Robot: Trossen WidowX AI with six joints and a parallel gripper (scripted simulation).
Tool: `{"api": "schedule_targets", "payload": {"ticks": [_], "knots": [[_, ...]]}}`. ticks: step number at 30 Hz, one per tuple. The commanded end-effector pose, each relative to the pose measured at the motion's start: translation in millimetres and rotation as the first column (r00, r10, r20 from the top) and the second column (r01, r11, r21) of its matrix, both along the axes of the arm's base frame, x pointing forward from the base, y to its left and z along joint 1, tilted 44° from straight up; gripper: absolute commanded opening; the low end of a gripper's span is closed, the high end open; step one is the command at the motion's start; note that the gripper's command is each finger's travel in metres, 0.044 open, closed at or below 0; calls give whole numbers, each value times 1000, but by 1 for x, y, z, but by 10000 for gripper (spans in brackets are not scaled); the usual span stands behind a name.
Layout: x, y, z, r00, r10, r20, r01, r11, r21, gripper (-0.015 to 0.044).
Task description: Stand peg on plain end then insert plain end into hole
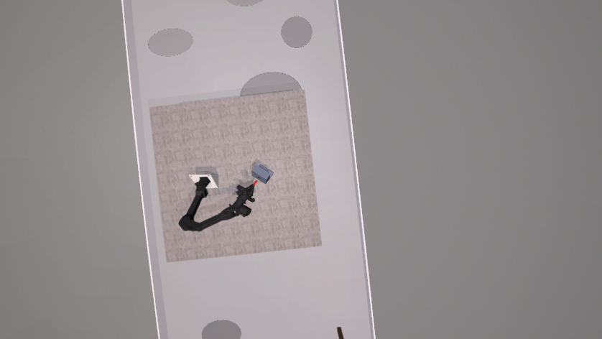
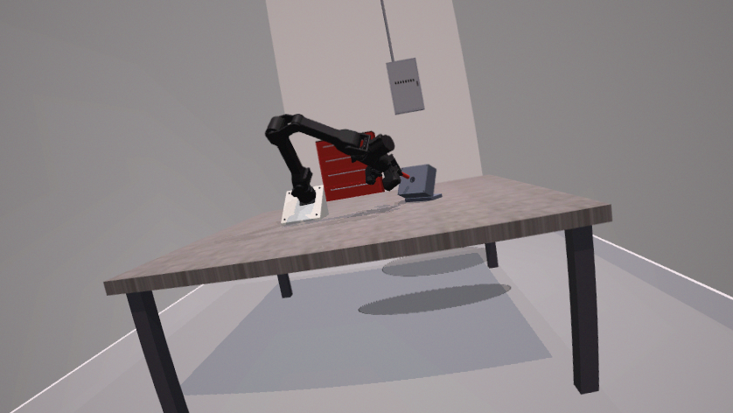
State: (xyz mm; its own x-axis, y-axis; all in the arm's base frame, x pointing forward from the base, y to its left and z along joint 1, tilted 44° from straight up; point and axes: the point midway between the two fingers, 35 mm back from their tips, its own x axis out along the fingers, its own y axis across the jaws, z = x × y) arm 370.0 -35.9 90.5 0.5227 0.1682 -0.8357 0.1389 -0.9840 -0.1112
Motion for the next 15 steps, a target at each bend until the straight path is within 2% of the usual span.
{"api": "schedule_targets", "payload": {"ticks": [1,15], "knots": [[3,1,-6,1000,1,-2,-1,1000,7,0],[10,4,-18,1000,3,-1,-3,1000,6,0]]}}
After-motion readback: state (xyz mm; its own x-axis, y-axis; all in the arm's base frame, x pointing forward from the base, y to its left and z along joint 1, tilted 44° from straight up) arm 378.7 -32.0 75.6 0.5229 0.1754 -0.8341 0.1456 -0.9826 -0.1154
